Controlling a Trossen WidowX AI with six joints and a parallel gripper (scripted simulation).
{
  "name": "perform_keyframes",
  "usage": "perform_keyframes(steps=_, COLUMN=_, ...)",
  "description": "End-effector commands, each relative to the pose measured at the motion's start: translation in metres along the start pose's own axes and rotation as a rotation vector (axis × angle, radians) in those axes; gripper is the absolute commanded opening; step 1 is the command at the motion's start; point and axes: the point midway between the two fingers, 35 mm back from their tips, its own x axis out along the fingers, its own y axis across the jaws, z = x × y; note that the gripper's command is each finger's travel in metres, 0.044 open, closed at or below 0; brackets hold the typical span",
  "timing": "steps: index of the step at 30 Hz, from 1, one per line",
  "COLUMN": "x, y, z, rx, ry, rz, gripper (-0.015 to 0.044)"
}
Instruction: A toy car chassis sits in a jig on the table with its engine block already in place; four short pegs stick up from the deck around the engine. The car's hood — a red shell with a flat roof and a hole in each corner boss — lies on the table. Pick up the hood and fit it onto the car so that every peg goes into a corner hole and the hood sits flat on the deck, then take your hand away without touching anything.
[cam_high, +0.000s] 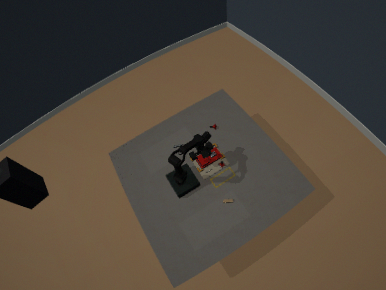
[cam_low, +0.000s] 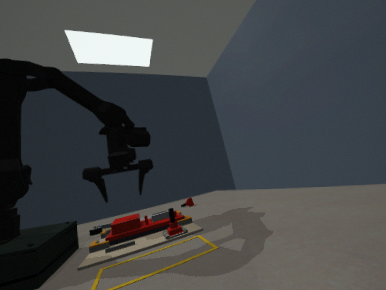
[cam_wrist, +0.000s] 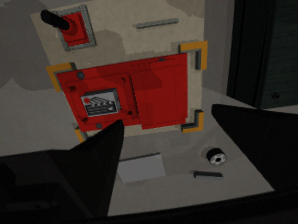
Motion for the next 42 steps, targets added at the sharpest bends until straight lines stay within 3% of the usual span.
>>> perform_keyframes(steps=1, x=0.005, y=0.0, z=0.0, rx=0.005, ry=0.002, rz=-0.009, gripper=0.044)
perform_keyframes(steps=42, x=0.042, y=0.0, z=0.001, rx=0.005, ry=0.002, rz=-0.009, gripper=0.044)
